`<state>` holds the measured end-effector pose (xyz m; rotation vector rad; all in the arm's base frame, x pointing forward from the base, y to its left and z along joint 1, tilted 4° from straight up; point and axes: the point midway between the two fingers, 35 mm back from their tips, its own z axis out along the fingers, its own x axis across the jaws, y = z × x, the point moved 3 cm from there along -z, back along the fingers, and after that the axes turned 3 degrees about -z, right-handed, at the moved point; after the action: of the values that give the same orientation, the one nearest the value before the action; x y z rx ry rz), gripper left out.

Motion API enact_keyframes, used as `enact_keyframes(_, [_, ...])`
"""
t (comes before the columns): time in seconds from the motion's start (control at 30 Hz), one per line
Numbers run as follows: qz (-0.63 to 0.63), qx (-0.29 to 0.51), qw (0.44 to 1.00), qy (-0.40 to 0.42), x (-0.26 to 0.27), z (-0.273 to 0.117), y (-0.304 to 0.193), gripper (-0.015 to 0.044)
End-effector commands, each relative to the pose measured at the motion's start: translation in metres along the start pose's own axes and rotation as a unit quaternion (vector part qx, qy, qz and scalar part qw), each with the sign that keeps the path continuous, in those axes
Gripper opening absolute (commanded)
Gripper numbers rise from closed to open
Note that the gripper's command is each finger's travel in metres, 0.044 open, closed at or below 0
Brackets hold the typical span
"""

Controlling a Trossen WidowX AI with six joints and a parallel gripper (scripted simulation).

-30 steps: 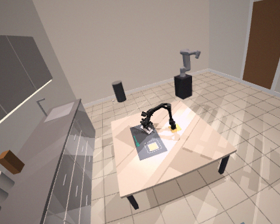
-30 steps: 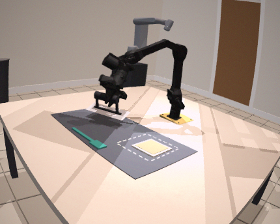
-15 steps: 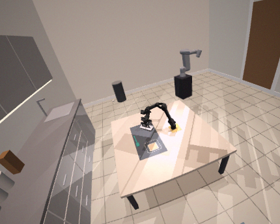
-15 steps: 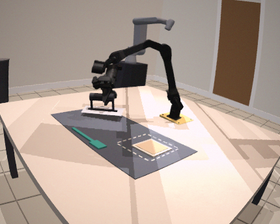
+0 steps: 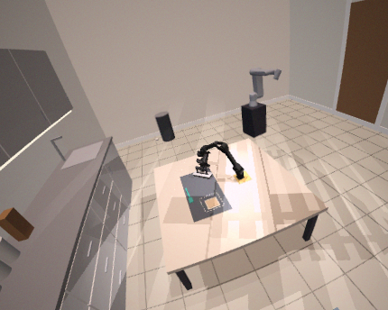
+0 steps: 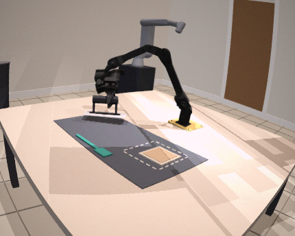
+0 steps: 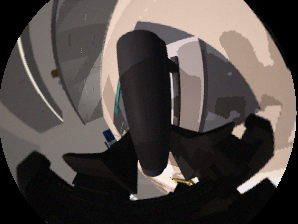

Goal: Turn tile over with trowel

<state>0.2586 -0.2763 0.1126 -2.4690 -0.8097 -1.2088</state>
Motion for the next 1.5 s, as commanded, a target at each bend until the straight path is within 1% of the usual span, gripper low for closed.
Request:
enact_keyframes(0.0, [-0.010, -0.004, 1.000, 0.007, 0.005, -0.002, 0.002, 0.0000])
enact_keyframes(0.83, [-0.010, -0.004, 1.000, 0.006, -0.023, 0.022, 0.002, 0.0000])
enact_keyframes(1.2, [-0.010, -0.004, 1.000, 0.006, -0.023, 0.022, 0.002, 0.0289])
enact_keyframes(1.23, [-0.010, -0.004, 1.000, 0.006, -0.023, 0.022, 0.002, 0.0300])
enact_keyframes(1.47, [-0.010, -0.004, 1.000, 0.006, -0.023, 0.022, 0.002, 0.0300])
